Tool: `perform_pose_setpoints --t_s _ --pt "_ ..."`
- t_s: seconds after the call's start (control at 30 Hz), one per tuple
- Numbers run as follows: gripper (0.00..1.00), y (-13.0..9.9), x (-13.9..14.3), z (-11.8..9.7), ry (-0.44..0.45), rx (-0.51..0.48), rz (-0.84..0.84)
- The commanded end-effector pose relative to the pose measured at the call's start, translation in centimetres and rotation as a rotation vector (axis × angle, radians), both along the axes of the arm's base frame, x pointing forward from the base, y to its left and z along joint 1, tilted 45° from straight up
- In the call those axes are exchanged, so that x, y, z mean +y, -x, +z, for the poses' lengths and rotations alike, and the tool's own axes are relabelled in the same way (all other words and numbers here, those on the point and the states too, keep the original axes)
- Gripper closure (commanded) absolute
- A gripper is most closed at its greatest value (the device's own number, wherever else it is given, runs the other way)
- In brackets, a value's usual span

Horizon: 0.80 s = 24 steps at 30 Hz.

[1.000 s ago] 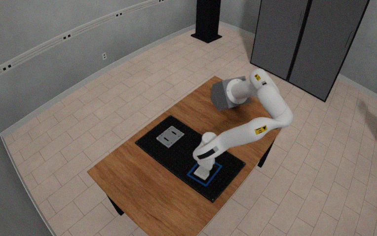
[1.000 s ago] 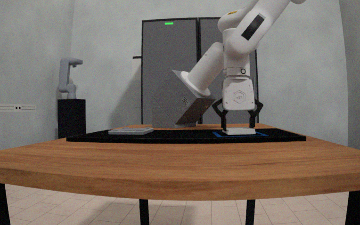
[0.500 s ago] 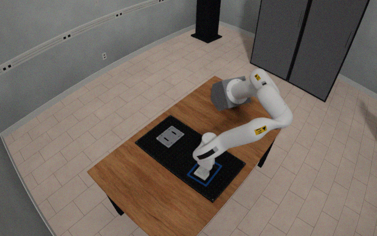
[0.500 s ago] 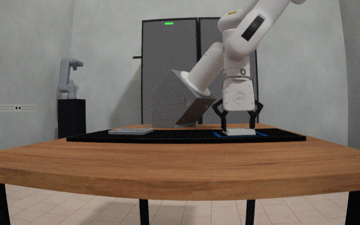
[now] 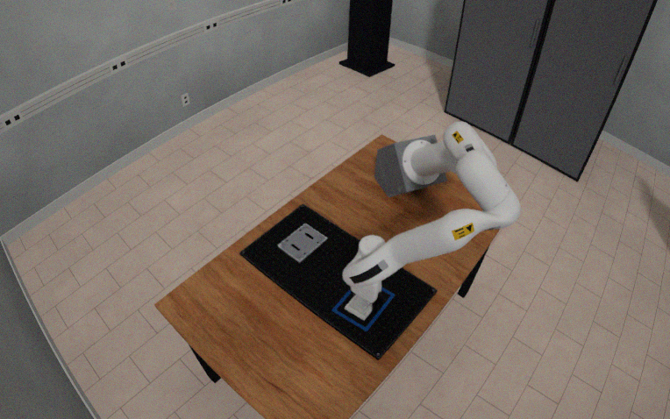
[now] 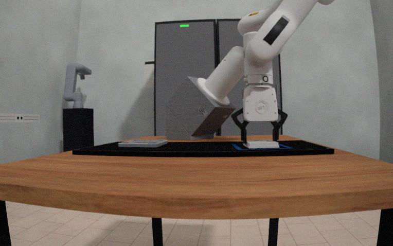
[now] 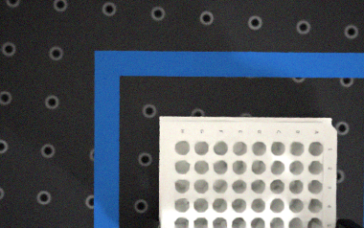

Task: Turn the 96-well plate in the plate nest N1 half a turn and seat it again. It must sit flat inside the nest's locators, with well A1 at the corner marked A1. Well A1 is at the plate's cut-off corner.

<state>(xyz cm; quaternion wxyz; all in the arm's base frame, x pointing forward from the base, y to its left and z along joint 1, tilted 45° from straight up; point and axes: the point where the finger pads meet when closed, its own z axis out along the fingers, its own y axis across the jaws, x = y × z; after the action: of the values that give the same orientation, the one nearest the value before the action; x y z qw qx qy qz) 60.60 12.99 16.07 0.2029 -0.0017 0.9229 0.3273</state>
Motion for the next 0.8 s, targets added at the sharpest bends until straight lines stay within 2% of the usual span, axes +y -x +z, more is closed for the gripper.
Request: perform_pose_setpoints --t_s 0.0,0.57,0.77 --pt "0.0 0.0 0.0 0.1 0.0 -0.001 -0.001" --pt "0.0 0.0 0.0 0.1 0.0 -0.001 -0.001" --pt "0.0 0.6 -1.0 1.2 0.0 -0.001 -0.001"
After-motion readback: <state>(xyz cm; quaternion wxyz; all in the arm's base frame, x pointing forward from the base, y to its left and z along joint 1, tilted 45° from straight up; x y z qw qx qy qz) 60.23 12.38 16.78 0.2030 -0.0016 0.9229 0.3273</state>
